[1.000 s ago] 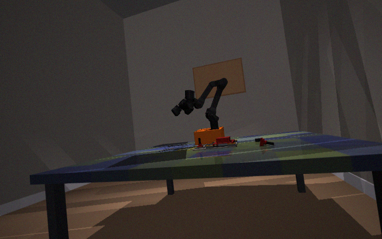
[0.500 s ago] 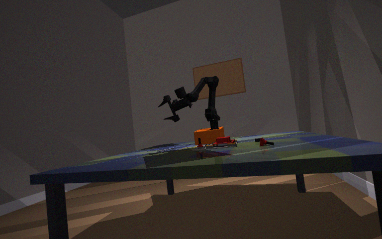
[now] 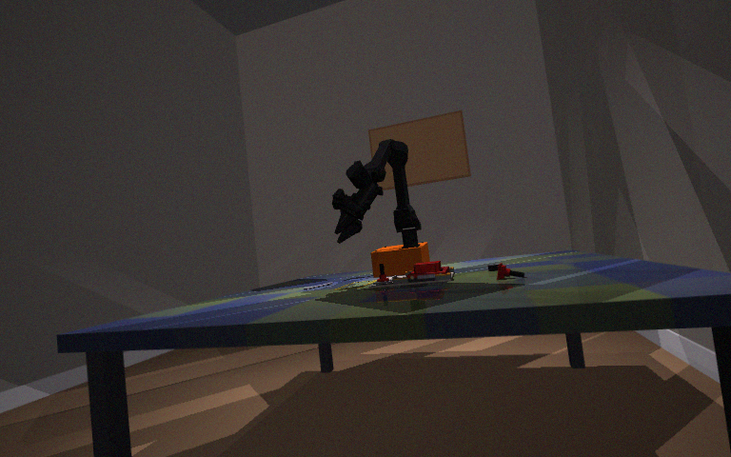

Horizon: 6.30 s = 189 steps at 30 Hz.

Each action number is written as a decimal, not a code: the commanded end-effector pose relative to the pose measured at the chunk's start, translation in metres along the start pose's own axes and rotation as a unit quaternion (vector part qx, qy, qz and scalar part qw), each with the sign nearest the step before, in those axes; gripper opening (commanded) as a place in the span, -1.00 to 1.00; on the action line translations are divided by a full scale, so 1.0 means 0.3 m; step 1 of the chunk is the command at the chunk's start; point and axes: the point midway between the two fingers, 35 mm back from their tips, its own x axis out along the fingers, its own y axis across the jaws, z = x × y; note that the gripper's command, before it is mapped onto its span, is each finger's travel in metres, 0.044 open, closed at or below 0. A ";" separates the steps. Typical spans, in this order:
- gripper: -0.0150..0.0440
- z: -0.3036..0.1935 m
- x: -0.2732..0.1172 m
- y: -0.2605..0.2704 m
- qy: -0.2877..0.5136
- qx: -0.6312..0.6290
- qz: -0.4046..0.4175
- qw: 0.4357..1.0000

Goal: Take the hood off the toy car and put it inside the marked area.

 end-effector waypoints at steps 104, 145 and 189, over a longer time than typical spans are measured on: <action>1.00 -0.836 -0.213 0.074 0.342 -0.591 0.101 0.723; 0.40 -0.858 -0.183 0.071 0.339 -0.589 0.102 0.726; -0.49 -0.804 -0.248 0.095 0.338 -0.589 0.101 0.727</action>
